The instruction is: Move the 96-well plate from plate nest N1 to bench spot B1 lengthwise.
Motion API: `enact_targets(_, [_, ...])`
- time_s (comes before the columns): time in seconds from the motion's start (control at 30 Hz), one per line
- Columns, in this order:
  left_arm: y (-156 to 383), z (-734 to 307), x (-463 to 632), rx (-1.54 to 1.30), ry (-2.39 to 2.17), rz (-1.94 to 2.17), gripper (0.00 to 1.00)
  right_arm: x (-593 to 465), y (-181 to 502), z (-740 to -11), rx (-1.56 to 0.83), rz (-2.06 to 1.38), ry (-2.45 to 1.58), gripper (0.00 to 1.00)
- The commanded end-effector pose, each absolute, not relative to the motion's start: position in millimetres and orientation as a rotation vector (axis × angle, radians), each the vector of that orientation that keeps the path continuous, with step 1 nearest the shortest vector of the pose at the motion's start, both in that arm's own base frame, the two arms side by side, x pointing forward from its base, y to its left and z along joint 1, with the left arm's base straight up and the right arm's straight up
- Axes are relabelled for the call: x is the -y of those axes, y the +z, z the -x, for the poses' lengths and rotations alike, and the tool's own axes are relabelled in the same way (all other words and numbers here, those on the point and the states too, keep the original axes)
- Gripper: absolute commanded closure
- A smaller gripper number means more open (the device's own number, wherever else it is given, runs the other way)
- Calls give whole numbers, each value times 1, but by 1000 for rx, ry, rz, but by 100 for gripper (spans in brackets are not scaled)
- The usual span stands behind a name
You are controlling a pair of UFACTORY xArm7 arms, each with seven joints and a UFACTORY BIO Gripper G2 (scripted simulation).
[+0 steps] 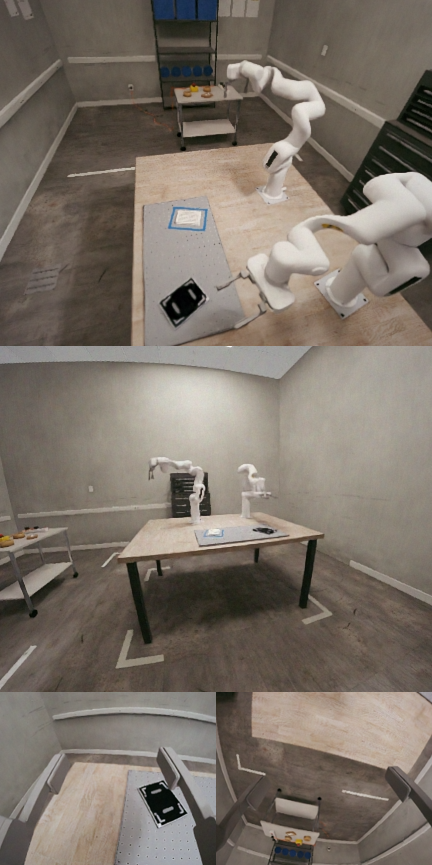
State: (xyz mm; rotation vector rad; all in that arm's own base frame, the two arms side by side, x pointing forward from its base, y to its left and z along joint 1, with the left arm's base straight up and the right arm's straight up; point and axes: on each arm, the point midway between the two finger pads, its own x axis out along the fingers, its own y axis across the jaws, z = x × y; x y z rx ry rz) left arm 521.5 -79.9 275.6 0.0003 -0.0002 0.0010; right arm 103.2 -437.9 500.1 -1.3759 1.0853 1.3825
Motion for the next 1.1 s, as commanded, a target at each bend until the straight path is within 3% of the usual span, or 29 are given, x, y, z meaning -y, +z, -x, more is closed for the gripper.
enact_targets(0.0, [284, -525, 59, 4, 0, 1, 63, 438, 502, -103, -1088, 1379, 1381, 0])
enact_targets(1.07, [302, -531, 0, 4, 0, 0, 63, 438, 502, -103, -1088, 1379, 1381, 0])
